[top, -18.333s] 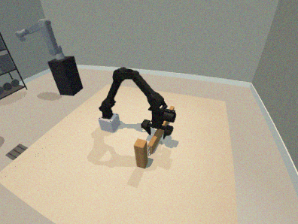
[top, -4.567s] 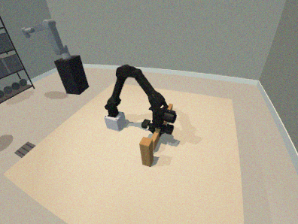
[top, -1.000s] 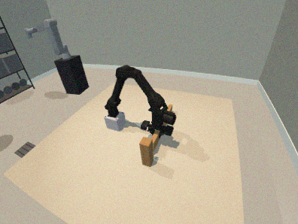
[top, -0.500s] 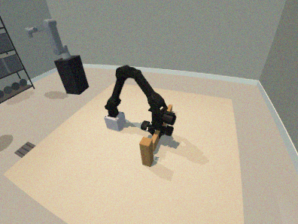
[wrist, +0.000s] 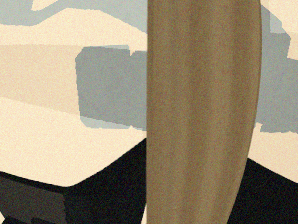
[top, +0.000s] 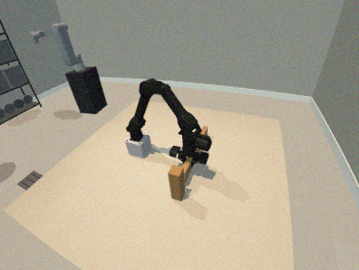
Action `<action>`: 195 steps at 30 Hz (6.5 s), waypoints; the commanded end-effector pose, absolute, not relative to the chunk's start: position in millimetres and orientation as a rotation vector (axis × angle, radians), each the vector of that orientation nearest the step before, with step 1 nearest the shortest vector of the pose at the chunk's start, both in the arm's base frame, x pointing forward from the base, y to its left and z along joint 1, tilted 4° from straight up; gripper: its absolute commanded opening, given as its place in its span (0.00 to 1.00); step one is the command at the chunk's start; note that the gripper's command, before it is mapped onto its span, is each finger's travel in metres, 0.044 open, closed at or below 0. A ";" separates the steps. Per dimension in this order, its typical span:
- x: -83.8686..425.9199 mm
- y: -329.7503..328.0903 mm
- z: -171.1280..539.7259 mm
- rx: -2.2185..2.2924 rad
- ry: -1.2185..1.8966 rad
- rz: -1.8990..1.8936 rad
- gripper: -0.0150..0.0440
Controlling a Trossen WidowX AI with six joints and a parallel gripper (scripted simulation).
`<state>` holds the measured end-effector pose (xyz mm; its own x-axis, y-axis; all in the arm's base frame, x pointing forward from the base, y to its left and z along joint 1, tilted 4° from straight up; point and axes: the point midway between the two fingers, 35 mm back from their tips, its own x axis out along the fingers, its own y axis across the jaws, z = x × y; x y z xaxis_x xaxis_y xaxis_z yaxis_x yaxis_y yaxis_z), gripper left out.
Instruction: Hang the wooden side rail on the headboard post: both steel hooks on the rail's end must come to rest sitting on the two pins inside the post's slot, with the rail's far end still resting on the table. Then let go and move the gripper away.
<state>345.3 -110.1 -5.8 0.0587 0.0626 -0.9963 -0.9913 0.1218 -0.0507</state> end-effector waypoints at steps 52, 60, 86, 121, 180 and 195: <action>347.9 -119.9 -1.8 -1.105 1.177 1.105 0.25; 347.2 -120.7 -2.5 -1.105 1.177 1.105 0.25; 344.1 -123.0 -5.9 -1.105 1.178 1.105 0.25; 344.1 -127.3 -2.6 -1.105 1.178 1.105 0.25; 342.6 -133.6 -6.5 -1.105 1.178 1.105 0.25; 340.7 -135.2 -5.3 -1.105 1.179 1.105 0.25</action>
<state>341.5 -132.2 -7.2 0.0581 0.0614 -0.9964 -0.9910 0.1240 -0.0502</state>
